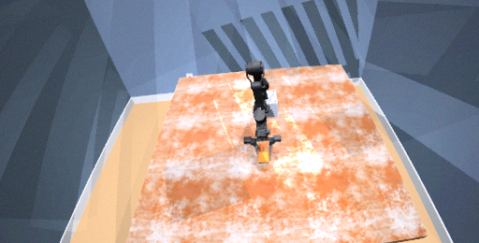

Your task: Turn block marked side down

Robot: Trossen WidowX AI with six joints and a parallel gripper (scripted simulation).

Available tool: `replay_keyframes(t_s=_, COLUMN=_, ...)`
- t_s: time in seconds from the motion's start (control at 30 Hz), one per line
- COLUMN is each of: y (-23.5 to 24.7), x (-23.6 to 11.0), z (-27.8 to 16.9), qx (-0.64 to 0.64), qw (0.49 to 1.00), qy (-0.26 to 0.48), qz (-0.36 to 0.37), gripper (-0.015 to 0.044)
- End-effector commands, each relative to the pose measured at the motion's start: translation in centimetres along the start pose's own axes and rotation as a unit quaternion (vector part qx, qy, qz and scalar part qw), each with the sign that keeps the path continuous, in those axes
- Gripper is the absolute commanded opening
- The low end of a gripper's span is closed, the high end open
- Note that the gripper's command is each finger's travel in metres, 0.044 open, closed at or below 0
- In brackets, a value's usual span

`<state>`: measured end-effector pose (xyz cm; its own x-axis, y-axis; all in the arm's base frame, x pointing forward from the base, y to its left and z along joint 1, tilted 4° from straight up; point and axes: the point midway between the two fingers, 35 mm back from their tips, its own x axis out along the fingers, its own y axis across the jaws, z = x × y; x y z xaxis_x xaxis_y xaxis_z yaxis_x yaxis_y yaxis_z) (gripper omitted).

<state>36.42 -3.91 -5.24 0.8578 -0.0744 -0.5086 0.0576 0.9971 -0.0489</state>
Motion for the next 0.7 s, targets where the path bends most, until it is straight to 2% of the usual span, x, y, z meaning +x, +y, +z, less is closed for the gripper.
replay_keyframes(t_s=0.0, y=0.10, x=-0.11, z=0.00, qx=-0.002, qw=1.000, qy=-0.002, qz=0.003, gripper=0.0000)
replay_keyframes(t_s=0.13, y=0.10, x=-0.11, z=0.00, qx=-0.002, qw=1.000, qy=-0.002, qz=0.003, gripper=0.0000)
replay_keyframes(t_s=0.67, y=0.10, x=-0.11, z=0.00, qx=-0.002, qw=1.000, qy=-0.002, qz=0.003, gripper=0.0420)
